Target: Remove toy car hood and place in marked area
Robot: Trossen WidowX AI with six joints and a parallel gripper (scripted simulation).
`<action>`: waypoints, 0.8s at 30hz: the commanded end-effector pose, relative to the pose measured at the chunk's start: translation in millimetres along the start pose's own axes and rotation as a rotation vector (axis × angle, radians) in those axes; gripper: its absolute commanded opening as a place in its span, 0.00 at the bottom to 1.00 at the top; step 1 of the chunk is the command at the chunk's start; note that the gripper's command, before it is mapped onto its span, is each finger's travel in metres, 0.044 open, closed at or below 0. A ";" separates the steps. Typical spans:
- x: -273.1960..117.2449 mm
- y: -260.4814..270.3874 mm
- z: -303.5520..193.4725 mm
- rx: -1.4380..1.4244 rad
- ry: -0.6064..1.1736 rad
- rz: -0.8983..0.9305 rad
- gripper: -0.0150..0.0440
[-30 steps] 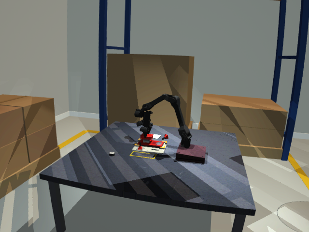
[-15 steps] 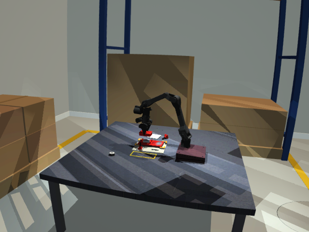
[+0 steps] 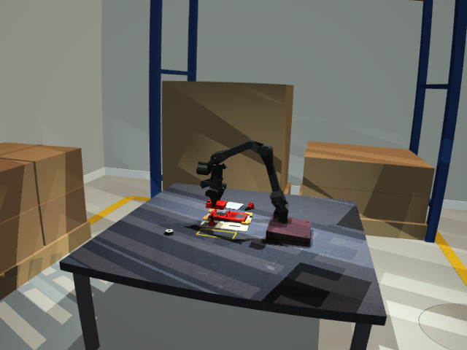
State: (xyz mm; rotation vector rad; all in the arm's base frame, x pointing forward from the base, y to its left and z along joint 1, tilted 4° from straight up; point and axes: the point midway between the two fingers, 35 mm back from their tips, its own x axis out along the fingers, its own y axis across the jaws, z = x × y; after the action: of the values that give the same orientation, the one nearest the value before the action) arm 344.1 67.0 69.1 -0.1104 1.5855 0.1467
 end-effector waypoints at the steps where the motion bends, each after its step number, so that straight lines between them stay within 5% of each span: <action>1: 1.4 21.6 -5.8 0.000 0.009 0.007 0.25; 24: -3.0 123.7 -41.6 -0.001 0.012 0.017 0.25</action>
State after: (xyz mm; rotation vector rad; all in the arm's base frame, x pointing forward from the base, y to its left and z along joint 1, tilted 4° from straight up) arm 295.2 171.0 77.2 -0.1008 1.5851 0.1588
